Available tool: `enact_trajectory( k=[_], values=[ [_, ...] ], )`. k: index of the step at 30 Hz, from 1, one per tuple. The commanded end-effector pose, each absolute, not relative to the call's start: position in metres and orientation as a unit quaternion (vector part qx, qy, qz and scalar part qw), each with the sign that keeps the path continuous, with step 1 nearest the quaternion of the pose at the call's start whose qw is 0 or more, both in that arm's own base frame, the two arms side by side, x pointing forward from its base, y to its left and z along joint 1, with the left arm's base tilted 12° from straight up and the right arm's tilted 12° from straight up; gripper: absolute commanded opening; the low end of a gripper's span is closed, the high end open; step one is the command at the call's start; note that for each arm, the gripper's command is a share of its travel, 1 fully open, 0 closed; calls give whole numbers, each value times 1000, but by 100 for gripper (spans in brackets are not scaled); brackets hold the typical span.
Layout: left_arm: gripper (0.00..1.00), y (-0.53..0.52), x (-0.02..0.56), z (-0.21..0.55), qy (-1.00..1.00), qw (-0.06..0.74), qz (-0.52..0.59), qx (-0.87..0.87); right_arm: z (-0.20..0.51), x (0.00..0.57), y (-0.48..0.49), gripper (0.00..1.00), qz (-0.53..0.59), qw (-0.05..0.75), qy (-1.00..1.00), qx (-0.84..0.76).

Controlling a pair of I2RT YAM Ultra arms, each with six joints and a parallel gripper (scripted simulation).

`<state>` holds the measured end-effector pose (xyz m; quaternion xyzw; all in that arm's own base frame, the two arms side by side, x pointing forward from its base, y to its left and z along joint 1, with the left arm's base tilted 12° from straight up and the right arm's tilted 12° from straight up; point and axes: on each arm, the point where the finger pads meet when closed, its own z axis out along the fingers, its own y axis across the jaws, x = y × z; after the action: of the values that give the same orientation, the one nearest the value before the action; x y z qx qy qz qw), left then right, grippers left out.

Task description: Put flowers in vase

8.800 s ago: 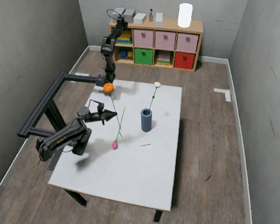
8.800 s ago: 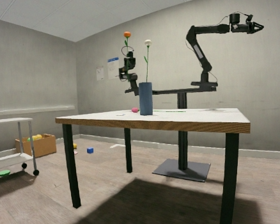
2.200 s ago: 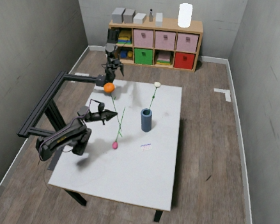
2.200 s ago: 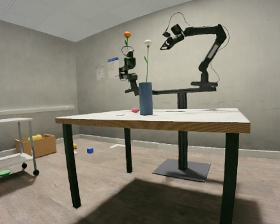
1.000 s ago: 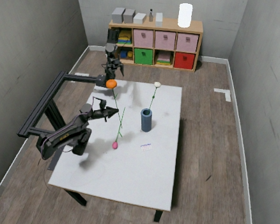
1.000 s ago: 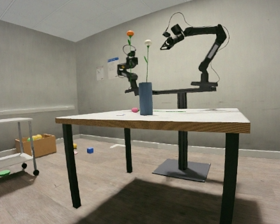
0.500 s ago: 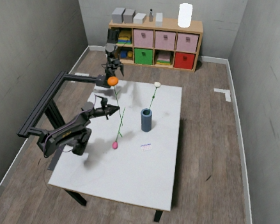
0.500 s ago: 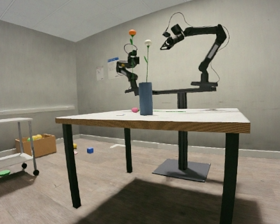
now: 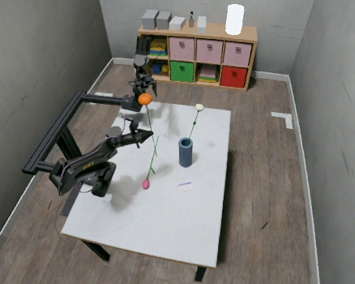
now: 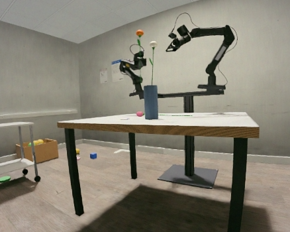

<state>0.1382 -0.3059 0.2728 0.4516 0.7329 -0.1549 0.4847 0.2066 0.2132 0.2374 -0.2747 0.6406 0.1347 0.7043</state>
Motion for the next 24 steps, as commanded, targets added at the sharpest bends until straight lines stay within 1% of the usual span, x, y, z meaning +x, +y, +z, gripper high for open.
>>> enact_trajectory(
  k=[1, 24],
  values=[
    [70, -307, 136, 273, 732, 487, -158, 449, 263, 204, 228, 0, 169, 719, 619, -267],
    [70, -307, 136, 273, 732, 487, -158, 449, 260, 202, 272, 0, 201, 704, 610, -303]
  ],
)
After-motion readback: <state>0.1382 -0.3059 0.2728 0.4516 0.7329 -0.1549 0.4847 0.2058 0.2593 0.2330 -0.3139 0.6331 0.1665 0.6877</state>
